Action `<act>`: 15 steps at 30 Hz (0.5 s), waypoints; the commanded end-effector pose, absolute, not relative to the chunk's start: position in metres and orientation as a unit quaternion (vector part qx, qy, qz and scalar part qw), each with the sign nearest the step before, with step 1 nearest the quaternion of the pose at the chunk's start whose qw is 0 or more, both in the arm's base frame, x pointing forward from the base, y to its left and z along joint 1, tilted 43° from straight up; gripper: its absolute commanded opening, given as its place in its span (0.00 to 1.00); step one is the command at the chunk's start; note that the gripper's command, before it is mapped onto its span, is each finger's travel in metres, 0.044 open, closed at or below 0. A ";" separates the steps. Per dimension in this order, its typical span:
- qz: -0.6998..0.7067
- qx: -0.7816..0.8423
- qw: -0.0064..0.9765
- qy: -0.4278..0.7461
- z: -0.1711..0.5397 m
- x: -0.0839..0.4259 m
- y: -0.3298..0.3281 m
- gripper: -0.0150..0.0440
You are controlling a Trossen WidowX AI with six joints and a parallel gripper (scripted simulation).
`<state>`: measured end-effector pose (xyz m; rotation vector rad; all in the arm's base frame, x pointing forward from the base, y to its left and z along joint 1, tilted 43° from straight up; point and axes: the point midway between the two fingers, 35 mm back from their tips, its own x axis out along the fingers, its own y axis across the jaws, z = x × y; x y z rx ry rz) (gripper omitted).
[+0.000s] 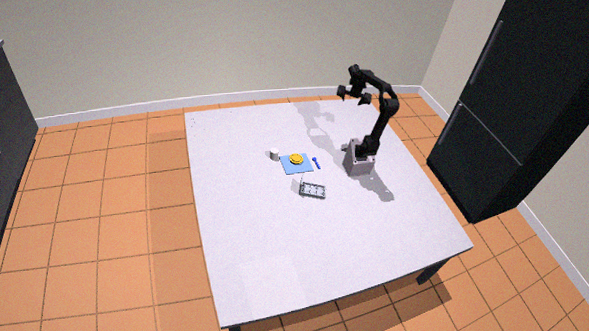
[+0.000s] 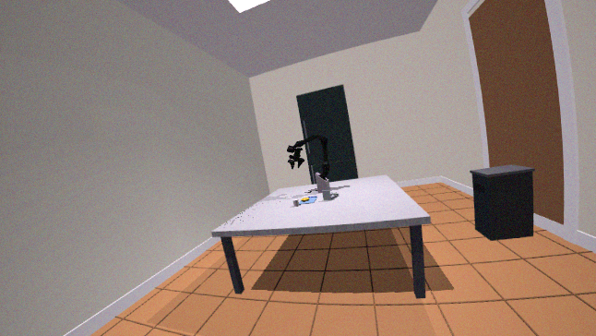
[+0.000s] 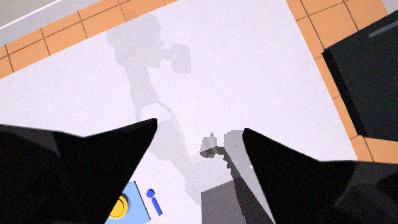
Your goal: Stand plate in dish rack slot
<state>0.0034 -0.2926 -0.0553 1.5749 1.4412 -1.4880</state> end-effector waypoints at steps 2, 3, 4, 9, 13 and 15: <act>-0.511 0.572 0.308 0.562 -0.054 0.028 -0.294 0.93; -0.503 0.570 0.316 0.568 -0.054 0.033 -0.294 0.93; -0.495 0.567 0.323 0.574 -0.054 0.038 -0.293 0.93; -0.453 0.554 0.356 0.601 -0.054 0.065 -0.287 0.93; -0.418 0.543 0.382 0.620 -0.054 0.085 -0.281 0.93; -0.398 0.536 0.397 0.630 -0.053 0.096 -0.278 0.93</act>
